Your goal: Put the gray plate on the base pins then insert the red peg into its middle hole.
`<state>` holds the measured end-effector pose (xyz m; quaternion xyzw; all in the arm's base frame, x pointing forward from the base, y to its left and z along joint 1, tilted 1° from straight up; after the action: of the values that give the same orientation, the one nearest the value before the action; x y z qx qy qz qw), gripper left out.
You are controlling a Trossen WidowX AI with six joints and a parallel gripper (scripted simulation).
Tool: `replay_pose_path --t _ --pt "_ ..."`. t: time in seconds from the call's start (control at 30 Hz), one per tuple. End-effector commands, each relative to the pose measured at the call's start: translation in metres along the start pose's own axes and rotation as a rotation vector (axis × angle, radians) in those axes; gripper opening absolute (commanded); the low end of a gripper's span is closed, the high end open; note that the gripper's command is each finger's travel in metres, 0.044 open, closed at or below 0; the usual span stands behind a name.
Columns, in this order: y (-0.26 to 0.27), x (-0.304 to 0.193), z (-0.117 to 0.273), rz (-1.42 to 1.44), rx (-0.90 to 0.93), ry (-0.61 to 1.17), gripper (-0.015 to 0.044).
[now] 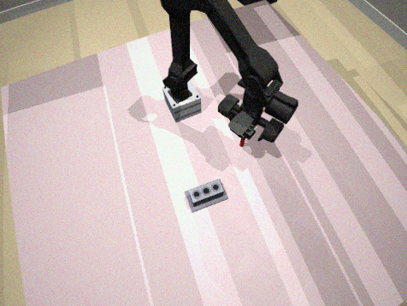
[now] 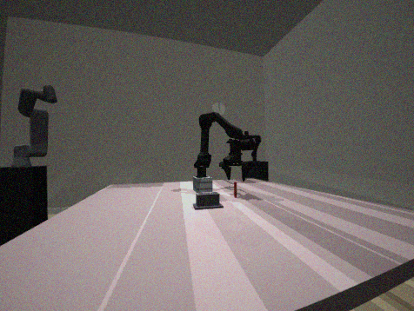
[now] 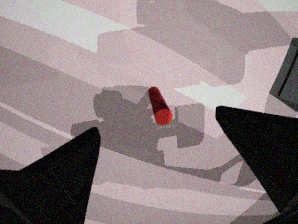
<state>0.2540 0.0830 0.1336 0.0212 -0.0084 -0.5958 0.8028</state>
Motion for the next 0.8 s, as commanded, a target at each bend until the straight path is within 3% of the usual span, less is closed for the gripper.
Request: replay_pose_path --t 0.0,0.77 --pt "-0.002 0.000 -0.009 -0.003 -0.012 0.002 0.0440" --pt "-0.004 -0.001 -0.047 -0.003 -0.012 0.002 0.0440"
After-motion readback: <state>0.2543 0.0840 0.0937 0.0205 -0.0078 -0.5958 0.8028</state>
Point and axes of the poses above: the point midway between the two fingers, 35 mm back from their tips, its own z axis back along the fingers, its own y axis across the jaws, x = y × z, the point moved 9 cm from there along z, back along the fingers, and after that the axes turned 2 degrees about -z, right-handed, at the moved point
